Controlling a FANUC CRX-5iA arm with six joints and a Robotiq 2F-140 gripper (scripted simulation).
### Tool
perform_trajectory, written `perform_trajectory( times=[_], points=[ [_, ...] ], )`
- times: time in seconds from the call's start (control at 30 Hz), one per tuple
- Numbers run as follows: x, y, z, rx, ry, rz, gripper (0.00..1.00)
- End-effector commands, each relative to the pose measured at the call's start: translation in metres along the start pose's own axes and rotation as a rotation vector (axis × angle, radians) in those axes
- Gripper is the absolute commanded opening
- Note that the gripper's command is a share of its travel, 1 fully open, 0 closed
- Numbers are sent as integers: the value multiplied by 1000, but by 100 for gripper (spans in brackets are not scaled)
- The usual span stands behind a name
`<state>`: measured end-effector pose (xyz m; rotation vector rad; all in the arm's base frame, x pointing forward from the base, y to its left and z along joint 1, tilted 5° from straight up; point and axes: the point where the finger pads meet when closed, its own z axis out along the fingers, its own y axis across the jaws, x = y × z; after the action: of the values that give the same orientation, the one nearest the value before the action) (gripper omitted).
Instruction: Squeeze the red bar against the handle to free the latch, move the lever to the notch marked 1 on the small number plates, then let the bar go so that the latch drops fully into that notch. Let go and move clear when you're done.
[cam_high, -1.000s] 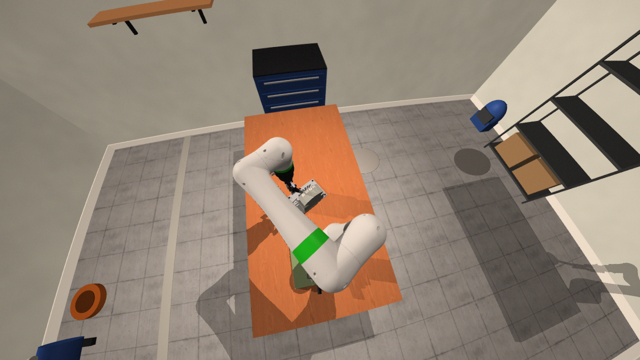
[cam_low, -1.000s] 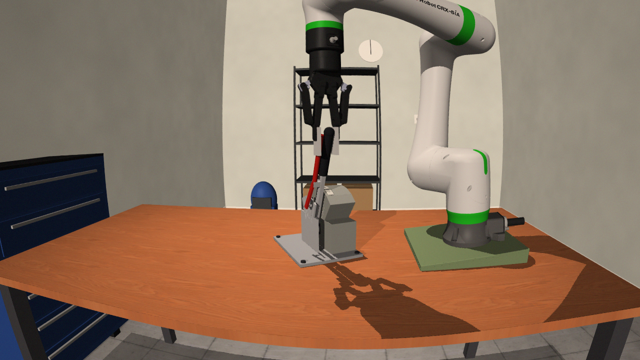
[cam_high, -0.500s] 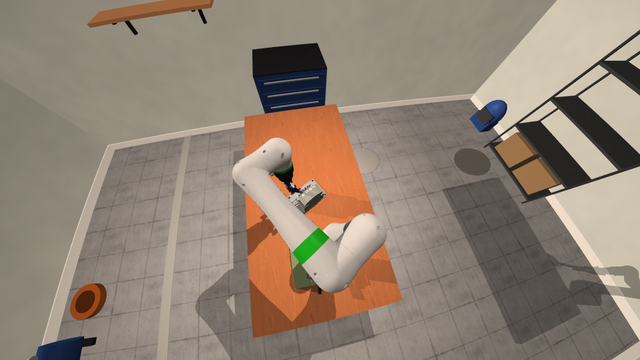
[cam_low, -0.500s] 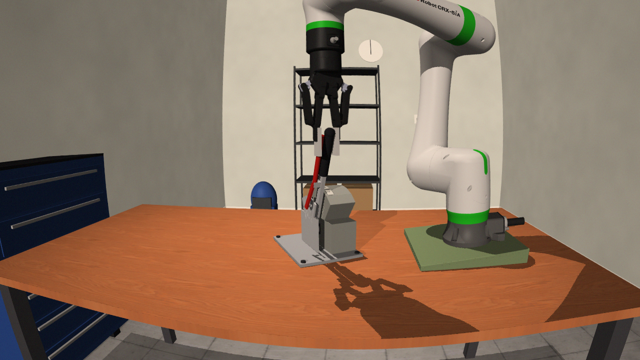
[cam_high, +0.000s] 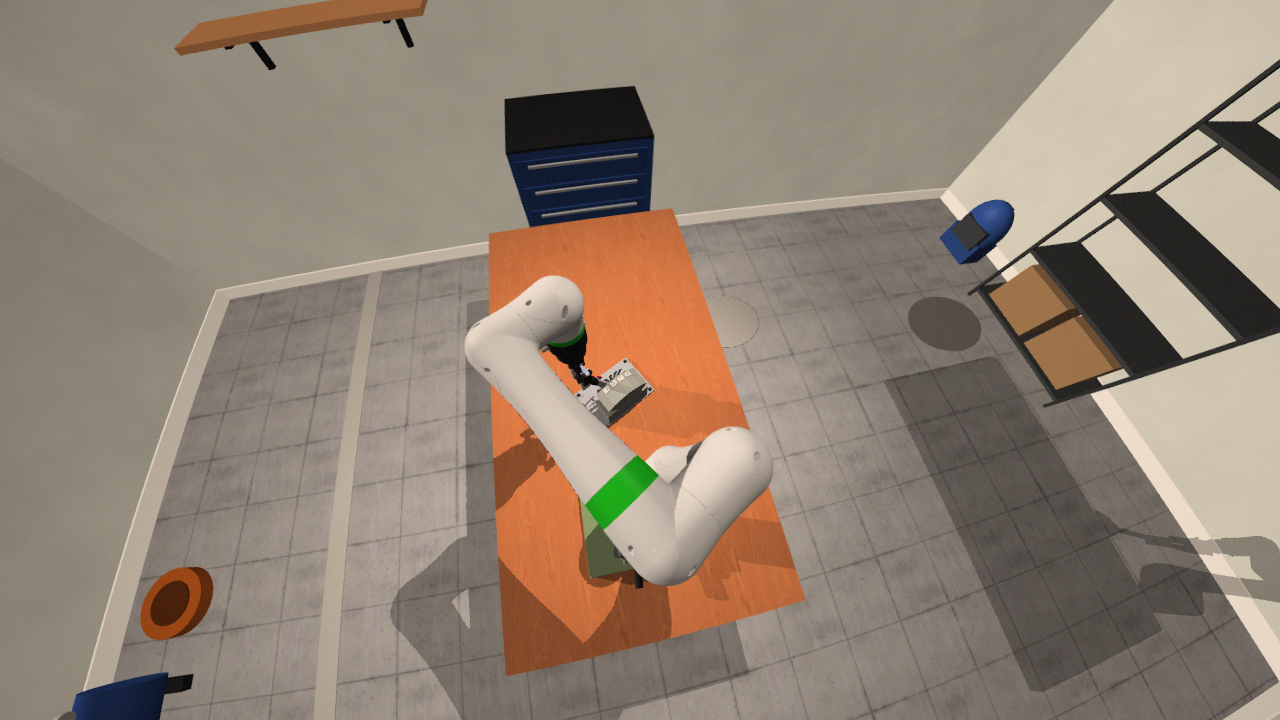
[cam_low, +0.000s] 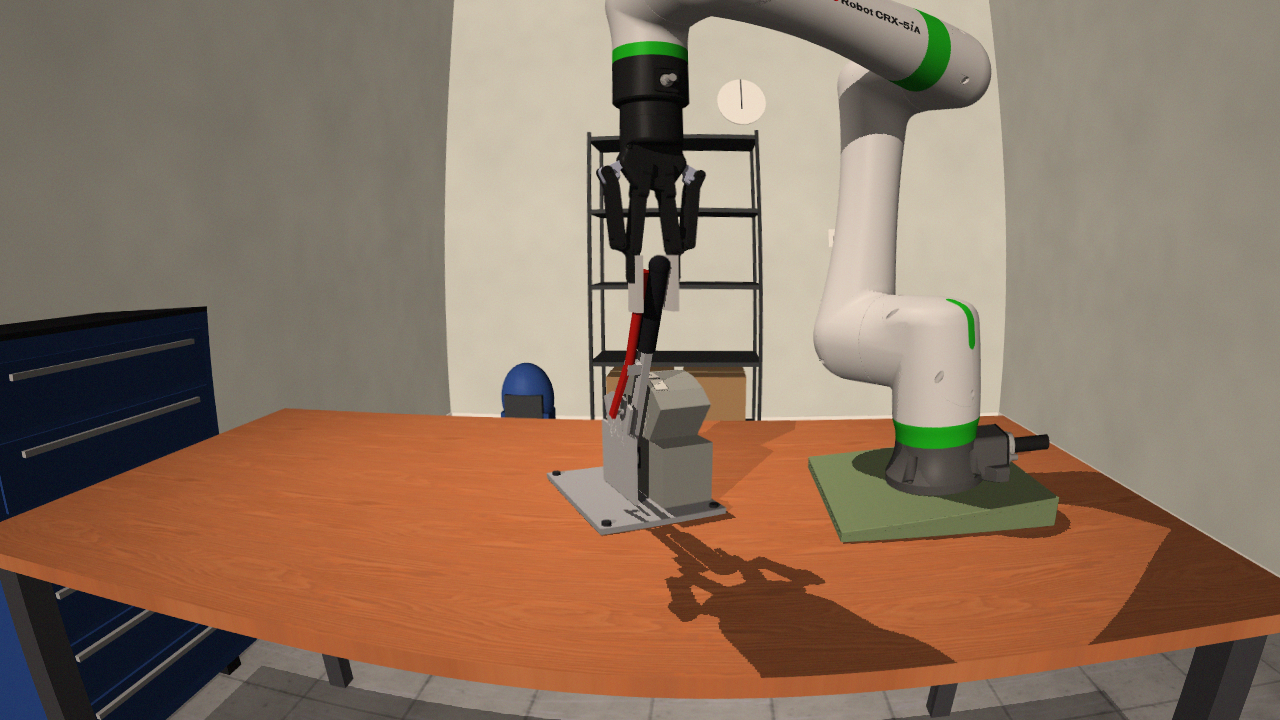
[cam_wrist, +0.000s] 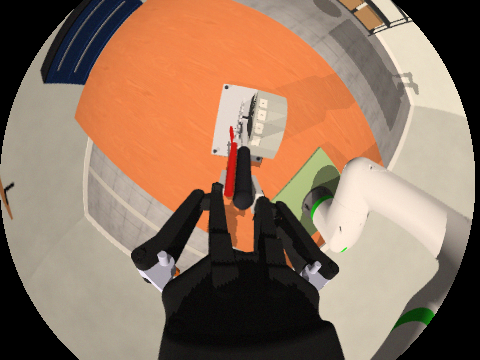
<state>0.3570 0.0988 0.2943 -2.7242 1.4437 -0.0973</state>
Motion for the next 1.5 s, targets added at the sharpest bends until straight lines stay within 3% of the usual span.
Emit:
perform_trajectory(
  times=[0.0, 0.13, 0.17, 1.47],
  points=[
    [0, 0, 0, 0, 0, 0, 0],
    [0, 0, 0, 0, 0, 0, 0],
    [0, 0, 0, 0, 0, 0, 57],
    [0, 0, 0, 0, 0, 0, 57]
  ],
)
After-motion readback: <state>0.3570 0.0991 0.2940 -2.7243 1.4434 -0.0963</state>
